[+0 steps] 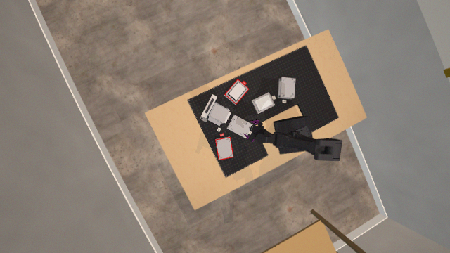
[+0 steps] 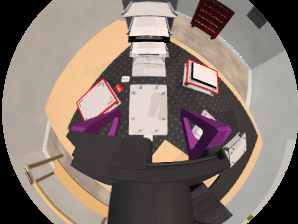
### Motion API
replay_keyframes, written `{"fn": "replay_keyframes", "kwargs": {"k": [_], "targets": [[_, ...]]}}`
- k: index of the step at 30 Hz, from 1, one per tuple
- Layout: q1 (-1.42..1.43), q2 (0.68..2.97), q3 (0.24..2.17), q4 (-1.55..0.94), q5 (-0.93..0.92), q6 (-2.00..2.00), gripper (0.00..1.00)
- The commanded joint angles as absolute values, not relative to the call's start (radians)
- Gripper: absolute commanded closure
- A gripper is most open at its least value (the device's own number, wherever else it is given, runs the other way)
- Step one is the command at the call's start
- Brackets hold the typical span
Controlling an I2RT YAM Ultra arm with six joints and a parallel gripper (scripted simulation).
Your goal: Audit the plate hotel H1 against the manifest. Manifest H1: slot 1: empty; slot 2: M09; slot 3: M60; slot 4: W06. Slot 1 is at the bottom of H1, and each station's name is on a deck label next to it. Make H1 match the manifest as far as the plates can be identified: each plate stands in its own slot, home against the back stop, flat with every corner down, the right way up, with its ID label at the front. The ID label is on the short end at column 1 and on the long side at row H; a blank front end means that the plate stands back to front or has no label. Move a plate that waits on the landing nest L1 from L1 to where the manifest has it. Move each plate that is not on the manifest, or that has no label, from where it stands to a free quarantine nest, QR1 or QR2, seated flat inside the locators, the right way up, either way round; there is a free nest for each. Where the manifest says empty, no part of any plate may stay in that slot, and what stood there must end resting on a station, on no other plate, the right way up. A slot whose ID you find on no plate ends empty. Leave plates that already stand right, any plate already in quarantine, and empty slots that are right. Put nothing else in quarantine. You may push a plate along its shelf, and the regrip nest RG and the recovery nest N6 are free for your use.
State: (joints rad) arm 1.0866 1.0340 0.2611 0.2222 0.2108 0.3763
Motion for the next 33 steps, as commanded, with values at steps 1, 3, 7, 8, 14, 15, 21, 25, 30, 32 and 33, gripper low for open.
{"fn": "replay_keyframes", "kwargs": {"k": [1,3,7,8,14,15,21,25,30,32,33], "targets": [[1.090,1.079,0.252,0.355,0.225,0.380,0.00],[1.090,1.079,0.252,0.355,0.225,0.380,0.00],[1.090,1.079,0.252,0.355,0.225,0.380,0.00],[1.090,1.079,0.252,0.355,0.225,0.380,0.00],[1.074,1.108,0.273,0.365,0.211,0.372,0.00],[1.071,1.113,0.278,0.366,0.209,0.371,0.00],[1.059,1.136,0.295,0.373,0.198,0.365,0.00],[1.048,1.157,0.312,0.378,0.188,0.360,0.00],[1.034,1.184,0.335,0.383,0.176,0.354,0.00],[1.029,1.194,0.344,0.385,0.172,0.352,0.00],[1.027,1.199,0.348,0.386,0.170,0.350,0.00]]}}
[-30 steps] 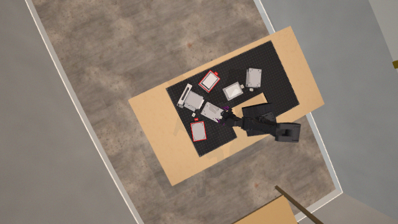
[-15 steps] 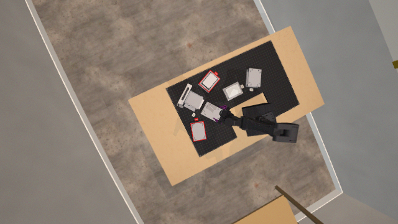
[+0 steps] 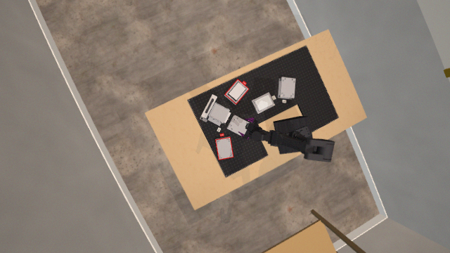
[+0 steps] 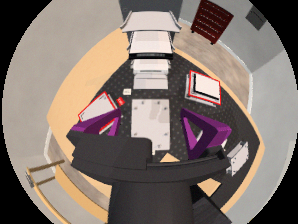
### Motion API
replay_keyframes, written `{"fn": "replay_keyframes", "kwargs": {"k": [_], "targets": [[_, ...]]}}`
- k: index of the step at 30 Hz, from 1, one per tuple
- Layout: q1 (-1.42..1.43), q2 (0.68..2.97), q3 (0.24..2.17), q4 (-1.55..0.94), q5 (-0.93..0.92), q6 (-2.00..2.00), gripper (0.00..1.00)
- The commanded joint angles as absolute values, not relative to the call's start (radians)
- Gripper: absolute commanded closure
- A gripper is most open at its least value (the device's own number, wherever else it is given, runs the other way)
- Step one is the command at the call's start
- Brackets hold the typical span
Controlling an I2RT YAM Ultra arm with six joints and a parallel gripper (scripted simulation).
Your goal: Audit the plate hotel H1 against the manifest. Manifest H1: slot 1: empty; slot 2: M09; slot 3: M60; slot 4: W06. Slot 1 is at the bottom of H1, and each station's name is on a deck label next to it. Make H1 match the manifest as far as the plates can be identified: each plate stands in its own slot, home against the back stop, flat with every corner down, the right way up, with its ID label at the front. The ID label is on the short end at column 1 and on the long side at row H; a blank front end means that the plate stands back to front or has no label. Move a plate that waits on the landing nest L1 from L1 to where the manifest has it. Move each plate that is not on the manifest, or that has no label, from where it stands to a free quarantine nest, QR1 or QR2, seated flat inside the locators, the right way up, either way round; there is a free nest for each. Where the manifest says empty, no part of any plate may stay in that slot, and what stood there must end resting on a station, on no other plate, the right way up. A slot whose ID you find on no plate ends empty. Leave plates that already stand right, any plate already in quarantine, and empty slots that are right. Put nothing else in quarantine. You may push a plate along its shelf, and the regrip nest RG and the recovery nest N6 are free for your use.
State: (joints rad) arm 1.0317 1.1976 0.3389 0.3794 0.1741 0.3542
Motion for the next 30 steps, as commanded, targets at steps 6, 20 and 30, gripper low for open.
{"fn": "replay_keyframes", "kwargs": {"k": [6,20,30], "targets": [[1.017,1.219,0.367,0.388,0.161,0.346,0.00],[0.989,1.281,0.428,0.391,0.136,0.333,0.00],[0.971,1.321,0.471,0.390,0.120,0.325,0.00]]}}
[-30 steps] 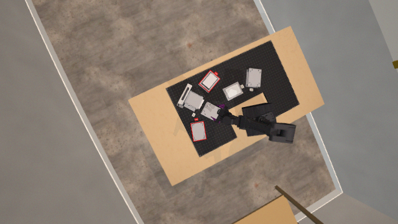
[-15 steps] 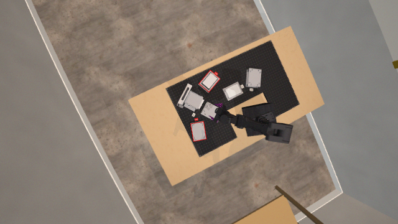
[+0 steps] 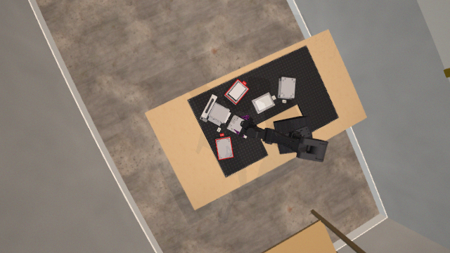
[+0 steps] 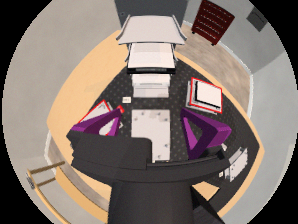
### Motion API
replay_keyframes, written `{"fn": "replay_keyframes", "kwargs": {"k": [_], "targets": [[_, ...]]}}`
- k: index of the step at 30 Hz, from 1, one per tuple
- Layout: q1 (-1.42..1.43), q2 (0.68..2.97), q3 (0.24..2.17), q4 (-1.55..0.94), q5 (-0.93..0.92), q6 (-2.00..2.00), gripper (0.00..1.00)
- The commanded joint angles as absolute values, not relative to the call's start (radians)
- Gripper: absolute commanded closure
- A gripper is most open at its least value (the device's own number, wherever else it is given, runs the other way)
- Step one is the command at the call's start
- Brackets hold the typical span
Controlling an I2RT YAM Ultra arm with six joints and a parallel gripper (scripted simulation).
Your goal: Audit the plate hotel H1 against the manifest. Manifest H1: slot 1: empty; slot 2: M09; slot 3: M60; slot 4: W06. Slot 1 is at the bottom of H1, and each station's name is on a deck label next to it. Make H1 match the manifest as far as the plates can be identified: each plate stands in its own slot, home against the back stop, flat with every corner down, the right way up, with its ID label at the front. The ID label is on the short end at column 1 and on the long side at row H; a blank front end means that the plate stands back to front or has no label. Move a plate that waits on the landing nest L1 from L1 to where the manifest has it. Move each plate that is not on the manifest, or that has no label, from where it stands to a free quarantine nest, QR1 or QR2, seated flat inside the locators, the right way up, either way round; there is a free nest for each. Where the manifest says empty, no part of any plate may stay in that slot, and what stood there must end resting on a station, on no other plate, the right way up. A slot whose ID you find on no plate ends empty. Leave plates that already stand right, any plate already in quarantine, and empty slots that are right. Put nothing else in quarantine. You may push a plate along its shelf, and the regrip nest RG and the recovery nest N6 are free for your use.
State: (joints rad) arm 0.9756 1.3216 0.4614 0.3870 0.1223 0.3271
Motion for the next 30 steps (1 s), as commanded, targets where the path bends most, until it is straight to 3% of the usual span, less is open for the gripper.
{"fn": "replay_keyframes", "kwargs": {"k": [1,30], "targets": [[0.969,1.326,0.476,0.389,0.119,0.324,0.00],[0.929,1.430,0.603,0.370,0.083,0.306,0.00]]}}
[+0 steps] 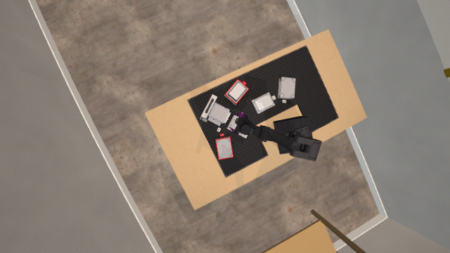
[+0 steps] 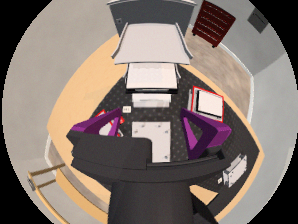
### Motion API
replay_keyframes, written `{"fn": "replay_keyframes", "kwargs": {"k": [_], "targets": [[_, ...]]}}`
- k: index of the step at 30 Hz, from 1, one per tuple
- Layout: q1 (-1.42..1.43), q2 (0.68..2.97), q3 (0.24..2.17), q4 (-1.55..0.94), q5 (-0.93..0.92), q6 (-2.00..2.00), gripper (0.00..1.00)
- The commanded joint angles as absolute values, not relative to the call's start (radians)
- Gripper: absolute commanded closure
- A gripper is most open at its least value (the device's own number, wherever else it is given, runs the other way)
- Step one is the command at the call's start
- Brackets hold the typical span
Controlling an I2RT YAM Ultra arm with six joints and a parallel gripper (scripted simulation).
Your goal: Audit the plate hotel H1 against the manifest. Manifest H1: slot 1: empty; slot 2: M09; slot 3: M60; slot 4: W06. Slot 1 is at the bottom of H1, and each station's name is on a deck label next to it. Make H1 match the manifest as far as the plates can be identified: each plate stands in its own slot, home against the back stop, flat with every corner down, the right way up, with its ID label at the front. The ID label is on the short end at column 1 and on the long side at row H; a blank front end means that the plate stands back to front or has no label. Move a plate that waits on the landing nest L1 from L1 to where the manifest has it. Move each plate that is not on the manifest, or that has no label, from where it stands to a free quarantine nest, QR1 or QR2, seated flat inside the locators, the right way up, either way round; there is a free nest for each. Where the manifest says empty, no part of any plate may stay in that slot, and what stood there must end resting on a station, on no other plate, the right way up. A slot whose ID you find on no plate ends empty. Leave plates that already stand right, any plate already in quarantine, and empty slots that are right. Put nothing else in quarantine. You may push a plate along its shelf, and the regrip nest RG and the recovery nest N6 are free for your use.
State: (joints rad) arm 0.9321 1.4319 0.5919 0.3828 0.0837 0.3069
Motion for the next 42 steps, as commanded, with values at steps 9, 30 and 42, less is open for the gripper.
{"fn": "replay_keyframes", "kwargs": {"k": [9,30,42], "targets": [[0.917,1.466,0.650,0.359,0.072,0.300,0.00],[0.896,1.532,0.742,0.335,0.054,0.291,0.00],[0.888,1.559,0.782,0.322,0.047,0.287,0.14]]}}
